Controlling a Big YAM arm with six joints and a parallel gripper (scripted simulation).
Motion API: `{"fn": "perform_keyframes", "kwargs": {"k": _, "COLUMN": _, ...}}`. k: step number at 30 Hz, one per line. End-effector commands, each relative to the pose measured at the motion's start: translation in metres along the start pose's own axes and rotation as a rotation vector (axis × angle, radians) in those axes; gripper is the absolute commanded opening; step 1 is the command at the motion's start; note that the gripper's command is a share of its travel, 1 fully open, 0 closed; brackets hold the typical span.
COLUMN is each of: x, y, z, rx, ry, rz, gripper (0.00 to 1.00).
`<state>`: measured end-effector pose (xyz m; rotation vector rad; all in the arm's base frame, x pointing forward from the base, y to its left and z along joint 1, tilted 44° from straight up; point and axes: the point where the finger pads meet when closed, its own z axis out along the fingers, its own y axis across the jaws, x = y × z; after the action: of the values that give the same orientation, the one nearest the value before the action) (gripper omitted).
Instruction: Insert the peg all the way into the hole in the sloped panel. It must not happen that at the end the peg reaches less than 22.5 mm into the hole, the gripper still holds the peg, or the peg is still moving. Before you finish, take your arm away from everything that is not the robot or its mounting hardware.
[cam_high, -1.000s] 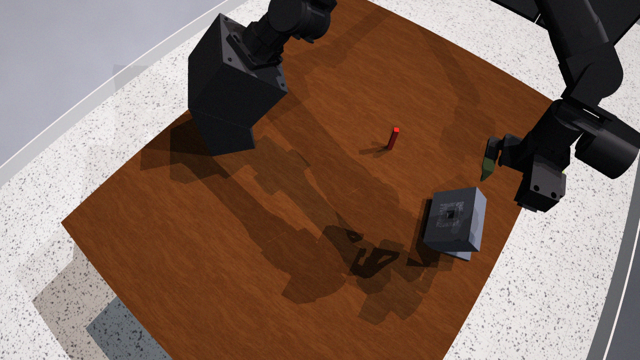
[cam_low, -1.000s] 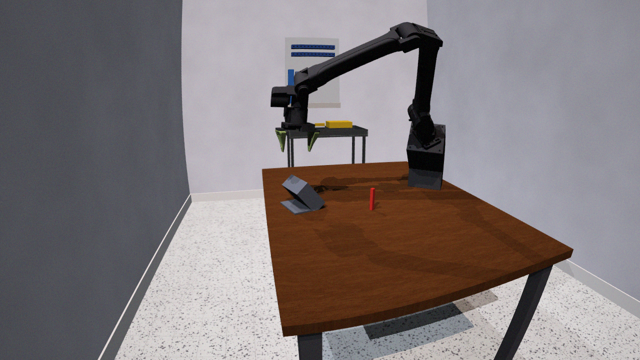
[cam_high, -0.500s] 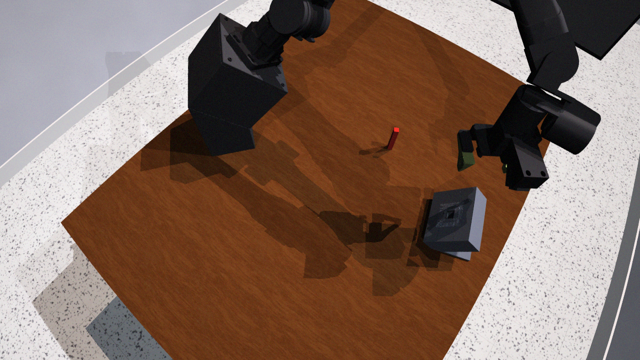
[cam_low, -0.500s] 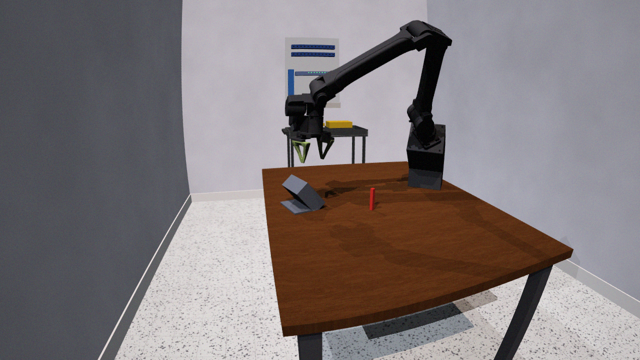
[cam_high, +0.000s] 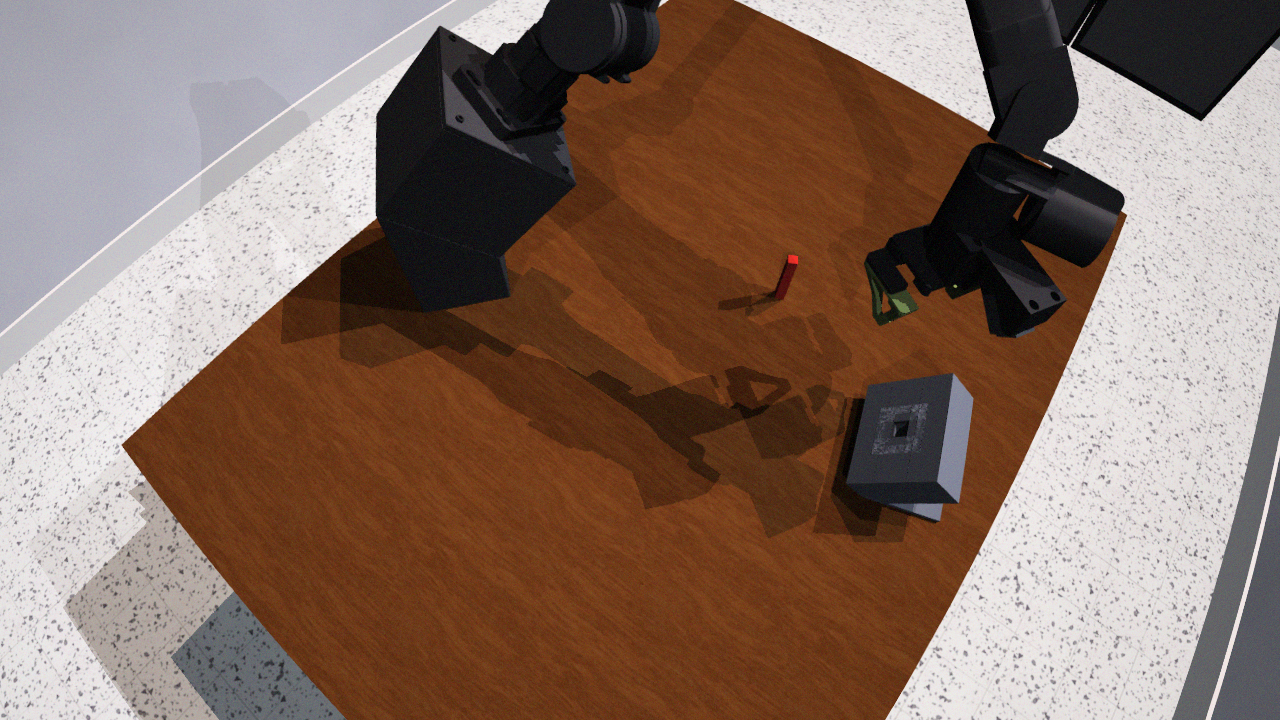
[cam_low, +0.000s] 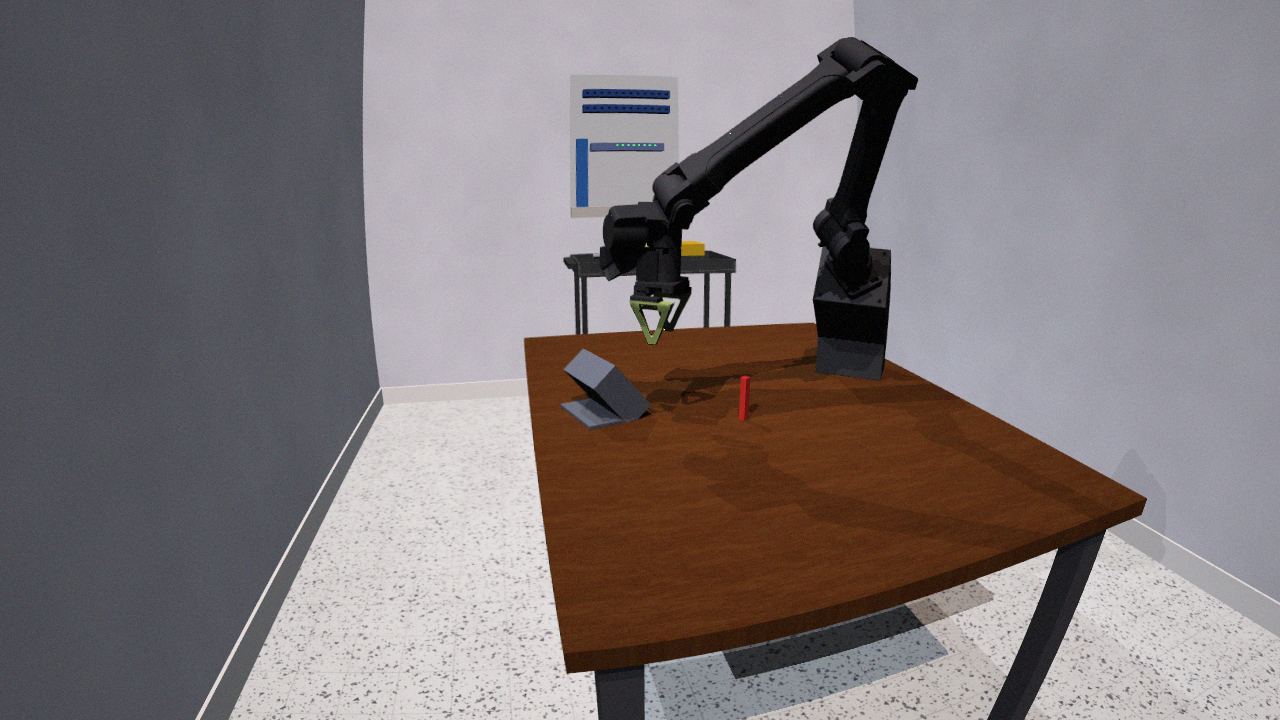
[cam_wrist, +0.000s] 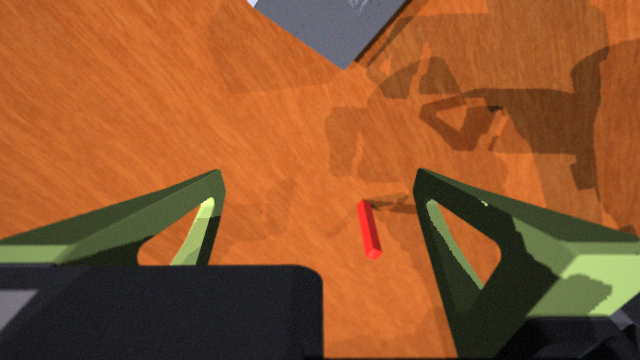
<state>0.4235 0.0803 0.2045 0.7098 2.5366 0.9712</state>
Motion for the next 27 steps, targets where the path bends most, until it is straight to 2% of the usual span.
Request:
{"fn": "perform_keyframes", "kwargs": {"k": 1, "x": 0.013, "y": 0.006, "z": 0.0, "rx": -0.015, "ry": -0.01, "rz": -0.171, "gripper": 1.0}}
{"fn": "perform_keyframes", "kwargs": {"k": 8, "x": 0.046, "y": -0.005, "z": 0.011, "rx": -0.013, "ry": 0.0, "rz": -0.39, "gripper": 1.0}}
{"fn": "perform_keyframes", "kwargs": {"k": 11, "x": 0.045, "y": 0.001, "z": 0.009, "rx": -0.02, "ry": -0.011, "rz": -0.43, "gripper": 1.0}}
{"fn": "perform_keyframes", "kwargs": {"k": 12, "x": 0.055, "y": -0.008, "z": 0.014, "rx": -0.012, "ry": 0.003, "rz": -0.453, "gripper": 1.0}}
{"fn": "perform_keyframes", "kwargs": {"k": 25, "x": 0.113, "y": -0.035, "z": 0.03, "rx": -0.017, "ry": 0.02, "rz": -0.86, "gripper": 1.0}}
{"fn": "perform_keyframes", "kwargs": {"k": 27, "x": 0.113, "y": -0.035, "z": 0.03, "rx": -0.017, "ry": 0.02, "rz": -0.86, "gripper": 1.0}}
